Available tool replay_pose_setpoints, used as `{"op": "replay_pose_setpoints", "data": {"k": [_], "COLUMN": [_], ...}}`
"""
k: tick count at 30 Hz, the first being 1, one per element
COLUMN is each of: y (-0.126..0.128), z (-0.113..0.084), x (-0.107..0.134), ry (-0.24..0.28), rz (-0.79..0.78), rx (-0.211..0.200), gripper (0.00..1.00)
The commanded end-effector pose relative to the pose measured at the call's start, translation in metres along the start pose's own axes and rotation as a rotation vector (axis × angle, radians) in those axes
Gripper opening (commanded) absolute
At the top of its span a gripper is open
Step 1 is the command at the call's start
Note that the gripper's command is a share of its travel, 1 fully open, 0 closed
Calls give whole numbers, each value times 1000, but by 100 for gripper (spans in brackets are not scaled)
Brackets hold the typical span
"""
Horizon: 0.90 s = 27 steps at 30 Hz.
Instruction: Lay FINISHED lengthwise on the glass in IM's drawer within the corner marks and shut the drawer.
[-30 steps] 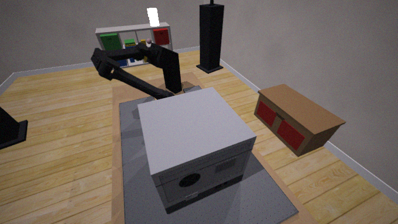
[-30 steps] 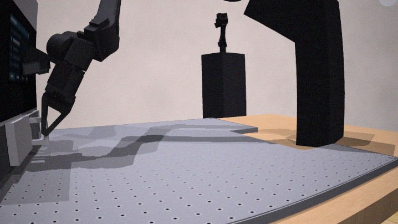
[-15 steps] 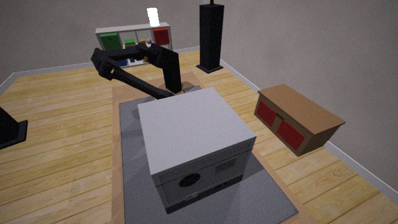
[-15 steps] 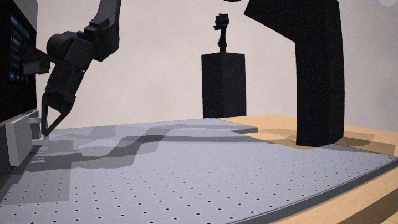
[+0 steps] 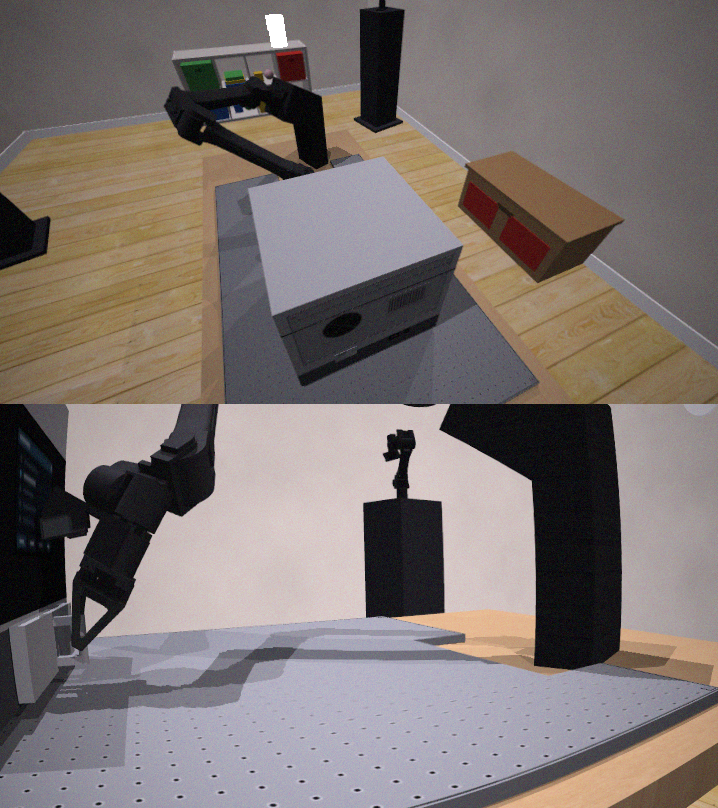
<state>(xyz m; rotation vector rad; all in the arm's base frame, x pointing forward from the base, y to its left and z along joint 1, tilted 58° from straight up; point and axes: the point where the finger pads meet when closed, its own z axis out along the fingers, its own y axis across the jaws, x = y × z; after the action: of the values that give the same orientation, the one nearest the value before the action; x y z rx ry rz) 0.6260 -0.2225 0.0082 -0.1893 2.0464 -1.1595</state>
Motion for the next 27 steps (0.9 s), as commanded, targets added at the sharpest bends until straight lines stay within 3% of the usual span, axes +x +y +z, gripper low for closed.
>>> {"op": "replay_pose_setpoints", "data": {"k": [1,9,12,27], "y": [0,0,-1,-1], "z": [-2,-2,-15,-32], "x": [-6,-6,-21,-19], "ry": [-13,-13,-42,-41], "rz": [3,3,10,21], "rx": [3,3,7,7], "gripper": [26,26,26,26]}}
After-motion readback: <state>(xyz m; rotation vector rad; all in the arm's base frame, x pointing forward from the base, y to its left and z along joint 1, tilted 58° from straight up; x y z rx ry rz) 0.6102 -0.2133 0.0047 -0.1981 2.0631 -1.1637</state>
